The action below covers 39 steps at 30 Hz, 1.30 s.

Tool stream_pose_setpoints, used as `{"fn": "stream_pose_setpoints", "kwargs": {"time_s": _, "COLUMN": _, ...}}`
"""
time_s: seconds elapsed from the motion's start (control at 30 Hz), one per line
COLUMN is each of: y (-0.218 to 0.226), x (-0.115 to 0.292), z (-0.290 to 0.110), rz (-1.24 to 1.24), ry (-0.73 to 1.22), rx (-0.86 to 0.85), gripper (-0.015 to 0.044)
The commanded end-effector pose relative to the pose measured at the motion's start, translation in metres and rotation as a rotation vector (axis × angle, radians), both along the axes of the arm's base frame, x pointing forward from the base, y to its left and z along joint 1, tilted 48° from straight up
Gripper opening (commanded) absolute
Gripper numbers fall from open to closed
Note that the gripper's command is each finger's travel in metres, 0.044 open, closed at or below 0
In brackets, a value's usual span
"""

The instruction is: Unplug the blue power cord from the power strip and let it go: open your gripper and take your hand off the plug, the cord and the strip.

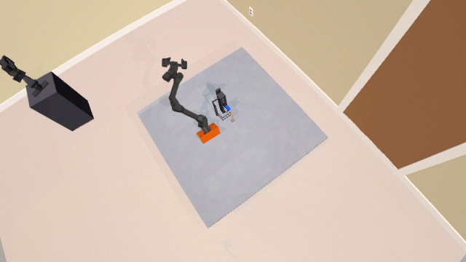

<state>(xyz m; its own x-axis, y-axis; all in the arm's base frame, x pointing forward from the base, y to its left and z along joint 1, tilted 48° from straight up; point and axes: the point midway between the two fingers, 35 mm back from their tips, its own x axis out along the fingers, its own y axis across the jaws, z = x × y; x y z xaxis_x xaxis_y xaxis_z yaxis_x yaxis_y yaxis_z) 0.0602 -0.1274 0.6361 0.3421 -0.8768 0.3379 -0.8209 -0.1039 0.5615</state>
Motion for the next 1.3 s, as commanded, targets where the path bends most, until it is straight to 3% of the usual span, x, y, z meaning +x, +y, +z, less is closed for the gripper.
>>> {"fn": "stream_pose_setpoints", "kwargs": {"time_s": 0.0, "y": 0.001, "x": 0.001, "z": 0.0, "rz": -0.002, "ry": 0.004, "rx": -0.005, "gripper": 0.0374}}
{"fn": "stream_pose_setpoints", "kwargs": {"time_s": 0.27, "y": 0.039, "x": 0.07, "z": 0.019, "rz": -0.122, "ry": 0.275, "rx": -0.321, "gripper": 0.0164}}
{"fn": "stream_pose_setpoints", "kwargs": {"time_s": 0.47, "y": 0.069, "x": 0.152, "z": 0.011, "rz": -0.154, "ry": 0.543, "rx": -0.597, "gripper": 0.016}}
{"fn": "stream_pose_setpoints", "kwargs": {"time_s": 0.67, "y": 0.084, "x": 0.237, "z": -0.027, "rz": -0.116, "ry": 0.822, "rx": -0.833, "gripper": 0.016}}
{"fn": "stream_pose_setpoints", "kwargs": {"time_s": 0.87, "y": 0.079, "x": 0.283, "z": -0.065, "rz": -0.079, "ry": 1.002, "rx": -0.95, "gripper": 0.016}}
{"fn": "stream_pose_setpoints", "kwargs": {"time_s": 1.0, "y": 0.075, "x": 0.316, "z": -0.1, "rz": -0.012, "ry": 1.137, "rx": -1.024, "gripper": 0.016}}
{"fn": "stream_pose_setpoints", "kwargs": {"time_s": 1.27, "y": 0.06, "x": 0.381, "z": -0.222, "rz": 0.313, "ry": 1.494, "rx": -1.144, "gripper": 0.016}}
